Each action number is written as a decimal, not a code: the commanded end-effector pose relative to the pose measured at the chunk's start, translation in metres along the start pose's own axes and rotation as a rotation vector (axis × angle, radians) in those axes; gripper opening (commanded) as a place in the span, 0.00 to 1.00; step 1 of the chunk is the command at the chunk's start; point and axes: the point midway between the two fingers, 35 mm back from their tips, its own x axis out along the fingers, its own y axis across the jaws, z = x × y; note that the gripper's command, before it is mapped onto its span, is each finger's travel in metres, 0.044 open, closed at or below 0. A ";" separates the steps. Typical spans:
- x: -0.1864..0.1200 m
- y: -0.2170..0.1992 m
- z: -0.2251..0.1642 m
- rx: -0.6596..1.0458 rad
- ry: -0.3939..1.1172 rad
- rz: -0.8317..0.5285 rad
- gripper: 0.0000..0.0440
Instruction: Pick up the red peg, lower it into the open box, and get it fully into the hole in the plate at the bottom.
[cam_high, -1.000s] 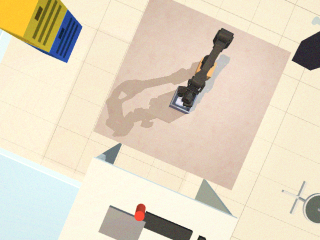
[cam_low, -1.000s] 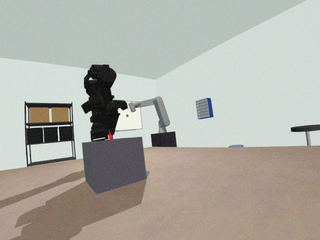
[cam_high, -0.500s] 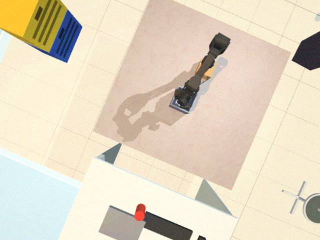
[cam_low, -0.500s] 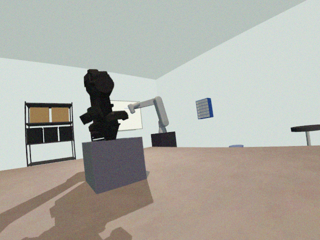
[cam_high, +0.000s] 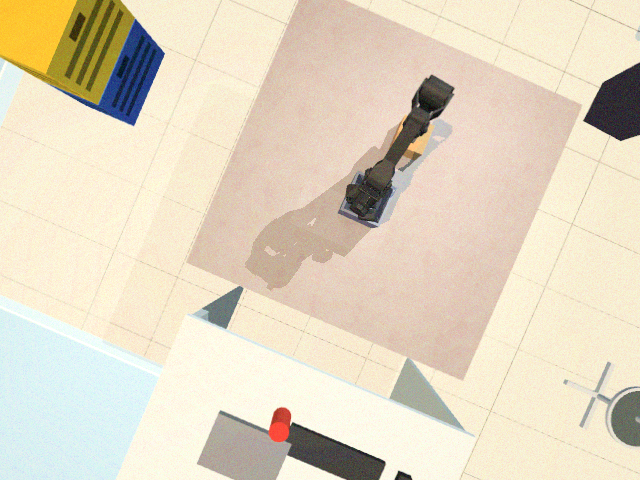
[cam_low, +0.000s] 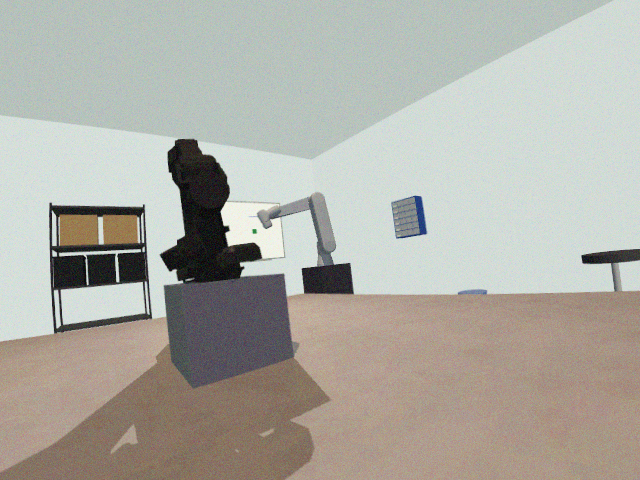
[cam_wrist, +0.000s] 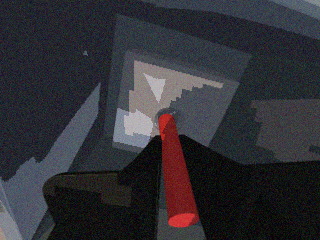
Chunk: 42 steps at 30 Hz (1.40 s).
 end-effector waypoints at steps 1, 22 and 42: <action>0.009 -0.001 0.002 -0.015 0.000 -0.020 0.06; -0.007 0.007 0.005 0.020 0.160 -0.022 0.44; -0.043 0.016 0.016 0.084 0.283 0.059 0.48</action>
